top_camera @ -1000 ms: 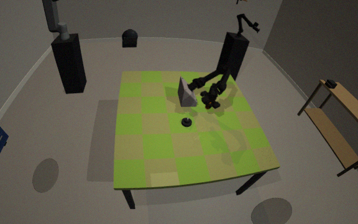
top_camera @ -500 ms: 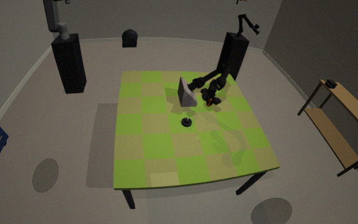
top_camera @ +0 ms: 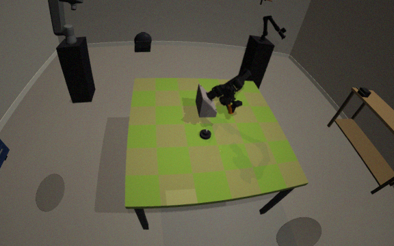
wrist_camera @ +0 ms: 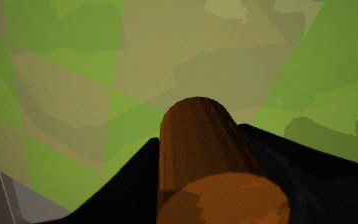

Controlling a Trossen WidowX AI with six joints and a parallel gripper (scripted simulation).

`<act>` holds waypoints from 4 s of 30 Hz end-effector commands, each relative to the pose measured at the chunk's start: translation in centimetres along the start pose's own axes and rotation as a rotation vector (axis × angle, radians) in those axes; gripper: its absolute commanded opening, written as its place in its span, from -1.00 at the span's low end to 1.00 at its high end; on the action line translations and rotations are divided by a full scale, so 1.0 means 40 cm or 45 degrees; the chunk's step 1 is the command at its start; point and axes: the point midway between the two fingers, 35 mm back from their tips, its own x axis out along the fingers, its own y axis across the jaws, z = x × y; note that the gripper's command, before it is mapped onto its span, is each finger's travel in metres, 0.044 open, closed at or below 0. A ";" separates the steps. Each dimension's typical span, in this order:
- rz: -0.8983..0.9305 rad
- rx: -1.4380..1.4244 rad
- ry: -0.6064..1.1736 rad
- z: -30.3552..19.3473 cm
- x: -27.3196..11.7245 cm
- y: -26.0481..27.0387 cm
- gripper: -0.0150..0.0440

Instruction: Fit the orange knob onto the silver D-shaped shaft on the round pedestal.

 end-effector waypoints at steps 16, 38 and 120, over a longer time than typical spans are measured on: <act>0.536 -0.016 -0.005 0.008 -0.101 0.028 -0.49; 0.781 -0.015 -0.008 0.013 -0.134 0.034 -0.49; -0.110 -0.016 -0.008 0.012 0.042 0.019 -0.49</act>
